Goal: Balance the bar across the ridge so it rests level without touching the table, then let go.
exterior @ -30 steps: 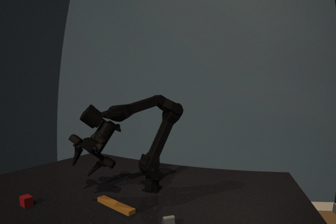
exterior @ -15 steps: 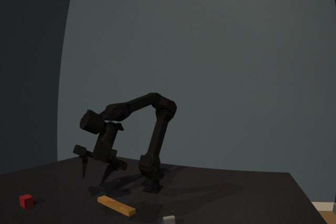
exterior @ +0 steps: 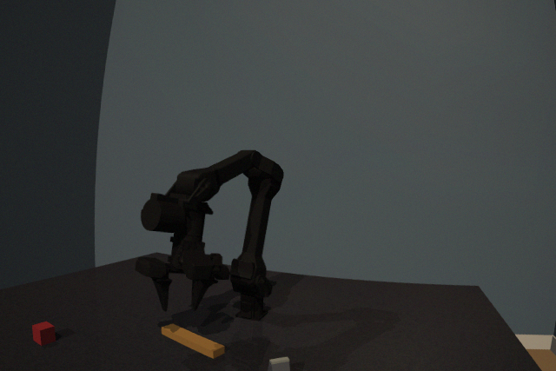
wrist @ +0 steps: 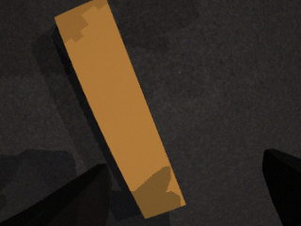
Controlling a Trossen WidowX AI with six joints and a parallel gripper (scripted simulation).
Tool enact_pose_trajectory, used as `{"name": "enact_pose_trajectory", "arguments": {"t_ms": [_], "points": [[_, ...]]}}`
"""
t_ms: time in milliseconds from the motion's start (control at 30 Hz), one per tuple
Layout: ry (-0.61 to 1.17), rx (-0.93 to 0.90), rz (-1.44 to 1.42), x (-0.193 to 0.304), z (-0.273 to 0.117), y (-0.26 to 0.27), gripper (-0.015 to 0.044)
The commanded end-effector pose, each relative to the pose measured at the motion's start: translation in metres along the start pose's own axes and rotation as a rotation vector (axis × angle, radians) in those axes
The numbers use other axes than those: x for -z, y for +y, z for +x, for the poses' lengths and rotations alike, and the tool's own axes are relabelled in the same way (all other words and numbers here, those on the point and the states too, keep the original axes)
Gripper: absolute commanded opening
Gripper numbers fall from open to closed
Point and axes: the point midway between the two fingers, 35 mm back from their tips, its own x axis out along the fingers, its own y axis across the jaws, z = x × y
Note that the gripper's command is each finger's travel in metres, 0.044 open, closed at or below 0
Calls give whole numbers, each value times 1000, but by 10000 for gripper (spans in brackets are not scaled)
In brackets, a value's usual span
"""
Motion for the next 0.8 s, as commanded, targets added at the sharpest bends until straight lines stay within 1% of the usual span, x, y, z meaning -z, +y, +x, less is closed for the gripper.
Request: {"name": "enact_pose_trajectory", "arguments": {"t_ms": [0, 200, 433, 567, 700, 767], "points": [[3, -66, -104, -14, 1, 11, 315], [12, -144, -231, -29, 0, 25, 315], [13, -153, -245, -30, 1, 27, 315], [13, -153, -245, -30, 15, 28, 315], [13, -153, -245, -29, 40, 32, 315], [13, -153, -245, -29, 44, 33, 315]]}}
